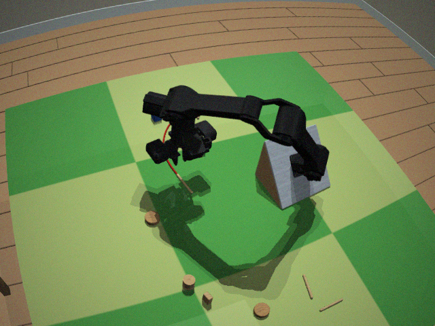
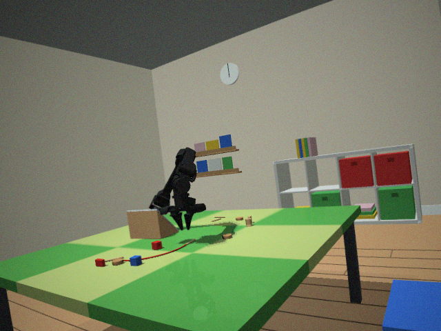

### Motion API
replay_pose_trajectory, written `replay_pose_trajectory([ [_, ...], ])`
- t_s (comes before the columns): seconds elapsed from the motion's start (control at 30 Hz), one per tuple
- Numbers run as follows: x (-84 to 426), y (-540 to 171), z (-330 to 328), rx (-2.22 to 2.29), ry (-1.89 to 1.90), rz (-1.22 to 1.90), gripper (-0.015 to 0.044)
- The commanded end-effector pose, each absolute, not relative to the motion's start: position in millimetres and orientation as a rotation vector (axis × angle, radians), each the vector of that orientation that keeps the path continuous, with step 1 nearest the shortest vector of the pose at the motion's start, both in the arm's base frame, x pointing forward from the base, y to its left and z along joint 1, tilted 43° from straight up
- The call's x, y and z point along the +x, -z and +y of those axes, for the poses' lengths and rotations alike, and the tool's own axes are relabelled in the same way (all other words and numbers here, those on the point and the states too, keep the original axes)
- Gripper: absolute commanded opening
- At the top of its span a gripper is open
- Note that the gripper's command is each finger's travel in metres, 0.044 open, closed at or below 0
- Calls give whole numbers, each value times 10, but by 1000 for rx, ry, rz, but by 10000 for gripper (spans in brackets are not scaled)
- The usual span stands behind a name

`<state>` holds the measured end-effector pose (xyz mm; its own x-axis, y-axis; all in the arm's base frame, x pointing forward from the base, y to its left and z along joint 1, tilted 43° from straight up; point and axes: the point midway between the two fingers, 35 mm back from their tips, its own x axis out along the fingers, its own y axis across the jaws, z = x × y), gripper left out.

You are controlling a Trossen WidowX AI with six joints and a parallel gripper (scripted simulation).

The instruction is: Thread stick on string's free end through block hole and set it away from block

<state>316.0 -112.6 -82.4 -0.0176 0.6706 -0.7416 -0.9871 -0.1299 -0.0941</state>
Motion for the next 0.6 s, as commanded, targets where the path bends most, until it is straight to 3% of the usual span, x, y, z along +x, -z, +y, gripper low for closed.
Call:
replay_pose_trajectory([
  [0.0, 3166, 816, -1122, -773, -1550, 538, 120],
  [0.57, 3175, 996, -965, -773, -1550, 538, 120],
])
